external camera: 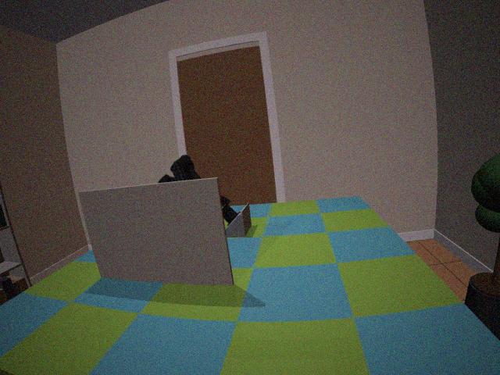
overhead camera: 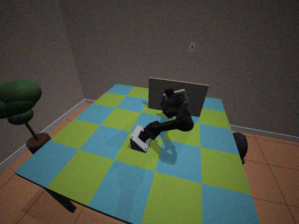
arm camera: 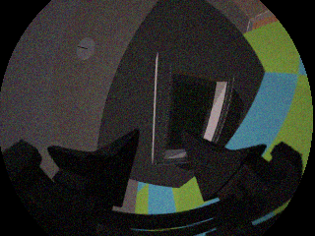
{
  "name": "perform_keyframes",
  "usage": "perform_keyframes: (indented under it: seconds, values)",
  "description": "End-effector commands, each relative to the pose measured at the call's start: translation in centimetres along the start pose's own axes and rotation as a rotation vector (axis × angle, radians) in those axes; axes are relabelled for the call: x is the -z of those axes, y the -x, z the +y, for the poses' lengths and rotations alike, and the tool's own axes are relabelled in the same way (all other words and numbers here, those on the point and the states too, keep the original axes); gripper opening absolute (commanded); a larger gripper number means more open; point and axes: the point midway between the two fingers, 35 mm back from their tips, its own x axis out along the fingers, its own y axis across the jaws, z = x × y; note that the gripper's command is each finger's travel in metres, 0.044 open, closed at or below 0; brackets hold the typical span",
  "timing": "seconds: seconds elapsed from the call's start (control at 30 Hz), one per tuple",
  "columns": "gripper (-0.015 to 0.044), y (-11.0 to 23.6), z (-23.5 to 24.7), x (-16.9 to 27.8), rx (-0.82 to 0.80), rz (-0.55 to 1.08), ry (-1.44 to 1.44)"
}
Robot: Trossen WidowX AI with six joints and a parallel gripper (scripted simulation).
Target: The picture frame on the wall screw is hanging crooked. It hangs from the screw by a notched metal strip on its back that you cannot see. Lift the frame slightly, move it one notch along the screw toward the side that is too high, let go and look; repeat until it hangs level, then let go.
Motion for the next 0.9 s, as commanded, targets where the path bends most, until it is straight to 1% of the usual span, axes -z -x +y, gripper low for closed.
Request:
perform_keyframes:
  seconds: [0.0,0.57,0.87]
  values:
    - [0.0260,-0.6,0.0,-0.2,0.004,-0.005,0.005]
    - [0.0260,-3.3,-0.1,-0.1,0.003,-0.007,0.005]
    - [0.0260,-3.4,-0.1,-0.1,0.003,-0.007,0.005]
